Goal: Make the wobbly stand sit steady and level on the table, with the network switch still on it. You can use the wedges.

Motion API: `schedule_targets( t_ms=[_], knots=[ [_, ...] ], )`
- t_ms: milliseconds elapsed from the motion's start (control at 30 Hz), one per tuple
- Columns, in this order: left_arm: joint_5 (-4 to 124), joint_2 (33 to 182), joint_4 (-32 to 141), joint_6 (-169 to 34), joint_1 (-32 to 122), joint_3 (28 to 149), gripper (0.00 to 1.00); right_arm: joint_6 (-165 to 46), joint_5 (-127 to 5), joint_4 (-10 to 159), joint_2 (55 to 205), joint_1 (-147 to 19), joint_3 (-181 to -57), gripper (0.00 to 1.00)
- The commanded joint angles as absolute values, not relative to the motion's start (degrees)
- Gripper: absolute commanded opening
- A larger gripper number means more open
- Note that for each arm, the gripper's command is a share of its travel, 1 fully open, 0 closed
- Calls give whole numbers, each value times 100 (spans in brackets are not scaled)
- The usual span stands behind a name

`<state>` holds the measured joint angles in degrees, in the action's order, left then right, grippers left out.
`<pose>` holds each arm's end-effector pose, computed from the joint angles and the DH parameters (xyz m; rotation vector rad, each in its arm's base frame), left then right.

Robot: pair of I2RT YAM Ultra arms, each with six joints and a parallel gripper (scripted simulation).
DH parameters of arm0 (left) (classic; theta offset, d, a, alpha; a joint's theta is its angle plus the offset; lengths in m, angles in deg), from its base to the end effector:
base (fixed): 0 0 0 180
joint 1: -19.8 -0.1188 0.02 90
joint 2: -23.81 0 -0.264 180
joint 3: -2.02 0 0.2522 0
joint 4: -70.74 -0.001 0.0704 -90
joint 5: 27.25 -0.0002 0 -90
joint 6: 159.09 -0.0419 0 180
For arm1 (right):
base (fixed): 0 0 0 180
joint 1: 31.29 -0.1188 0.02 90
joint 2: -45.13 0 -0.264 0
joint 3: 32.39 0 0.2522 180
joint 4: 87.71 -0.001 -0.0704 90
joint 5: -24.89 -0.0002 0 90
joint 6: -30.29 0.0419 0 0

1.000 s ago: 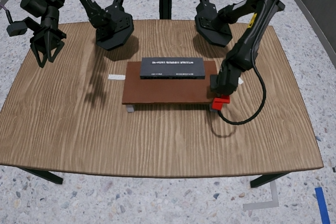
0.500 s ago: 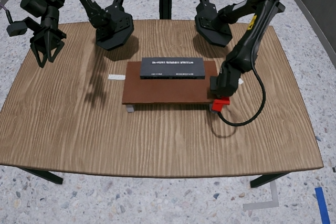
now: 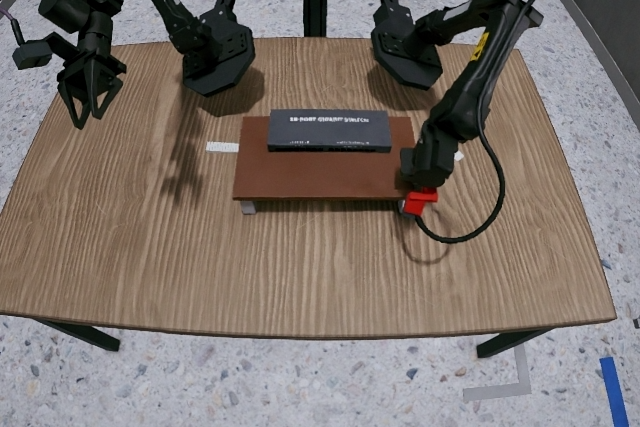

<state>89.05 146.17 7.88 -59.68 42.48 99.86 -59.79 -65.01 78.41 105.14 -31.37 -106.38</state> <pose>0.3725 -0.1344 0.1293 0.3202 2.8868 0.6338 0.2451 0.0014 0.4084 -0.0036 1.5690 0.0014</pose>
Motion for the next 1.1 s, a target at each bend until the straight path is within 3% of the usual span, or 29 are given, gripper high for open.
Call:
schedule_targets(
  t_ms=[0, 33, 67, 600, 1067],
  knots=[
    [8879, 14822, 816, -5984, 4200, 9783, 0, -6018, -6504, 7979, 10353, -3231, -10661, 42],
    [8879, 14829, 812, -5980, 4199, 9778, 0, -6018, -6504, 7979, 10353, -3231, -10661, 42],
    [8907, 14672, 929, -6021, 4384, 10088, 0, -6018, -6504, 7979, 10353, -3231, -10661, 0],
    [8870, 14674, 930, -6018, 4357, 10090, 0, -6018, -6504, 7979, 10353, -3231, -10661, 0],
    [8870, 14674, 930, -6018, 4357, 10090, 0, -7006, -5970, 7409, 11366, -2131, -9706, 0]
  ],
)
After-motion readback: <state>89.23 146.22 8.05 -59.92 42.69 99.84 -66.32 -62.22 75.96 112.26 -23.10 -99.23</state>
